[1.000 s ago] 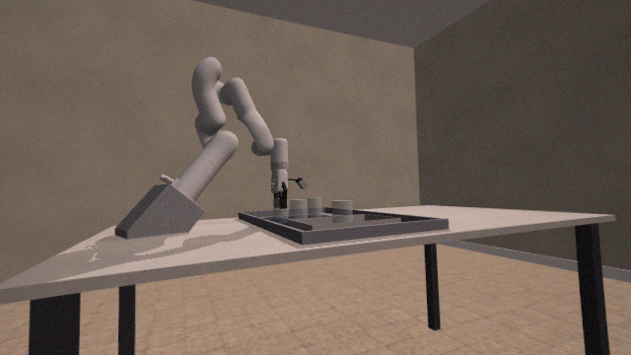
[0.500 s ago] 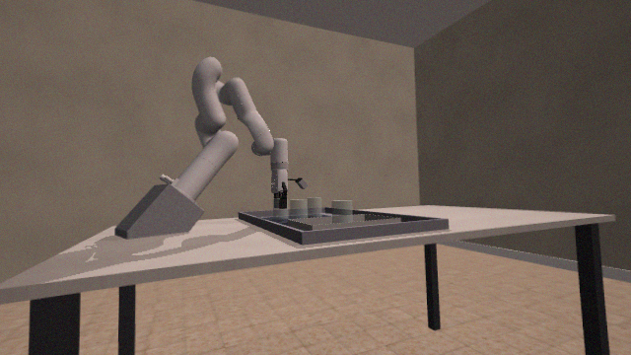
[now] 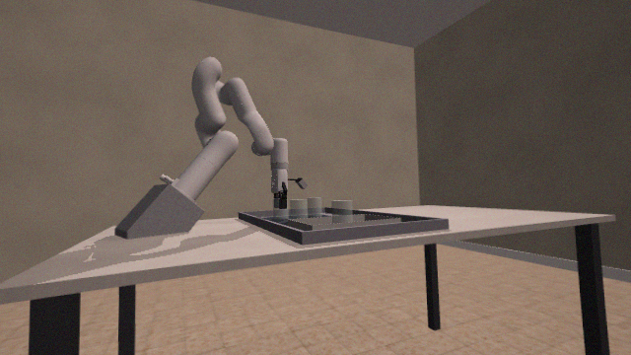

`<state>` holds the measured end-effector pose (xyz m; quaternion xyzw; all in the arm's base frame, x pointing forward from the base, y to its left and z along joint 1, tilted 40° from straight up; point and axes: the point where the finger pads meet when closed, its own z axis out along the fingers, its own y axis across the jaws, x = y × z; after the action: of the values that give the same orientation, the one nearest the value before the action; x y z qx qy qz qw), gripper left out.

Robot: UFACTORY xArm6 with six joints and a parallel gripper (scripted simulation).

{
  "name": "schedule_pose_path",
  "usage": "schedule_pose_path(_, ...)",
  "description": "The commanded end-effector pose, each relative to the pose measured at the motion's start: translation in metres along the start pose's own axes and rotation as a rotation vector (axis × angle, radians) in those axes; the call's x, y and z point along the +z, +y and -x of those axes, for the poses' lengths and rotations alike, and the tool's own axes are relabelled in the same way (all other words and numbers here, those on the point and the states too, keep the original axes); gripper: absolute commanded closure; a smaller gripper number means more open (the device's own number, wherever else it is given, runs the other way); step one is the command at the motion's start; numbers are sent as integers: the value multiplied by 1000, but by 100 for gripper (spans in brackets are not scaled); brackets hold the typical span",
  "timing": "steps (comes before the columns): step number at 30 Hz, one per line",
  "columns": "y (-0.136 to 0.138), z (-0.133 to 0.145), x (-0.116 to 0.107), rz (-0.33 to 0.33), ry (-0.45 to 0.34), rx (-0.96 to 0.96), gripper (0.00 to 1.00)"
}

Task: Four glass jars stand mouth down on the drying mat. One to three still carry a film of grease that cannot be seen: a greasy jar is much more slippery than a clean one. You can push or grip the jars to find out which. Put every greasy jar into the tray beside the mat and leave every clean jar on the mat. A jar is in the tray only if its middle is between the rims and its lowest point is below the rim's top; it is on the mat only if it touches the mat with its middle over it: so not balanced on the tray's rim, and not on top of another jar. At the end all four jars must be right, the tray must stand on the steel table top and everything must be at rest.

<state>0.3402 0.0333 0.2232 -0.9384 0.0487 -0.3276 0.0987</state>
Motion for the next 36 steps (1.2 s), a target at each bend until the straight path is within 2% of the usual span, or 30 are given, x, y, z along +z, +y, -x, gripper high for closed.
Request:
schedule_pose_path(1,0,-1,-1,-1,3,0,26)
schedule_pose_path(36,0,-1,-1,-1,3,0,32)
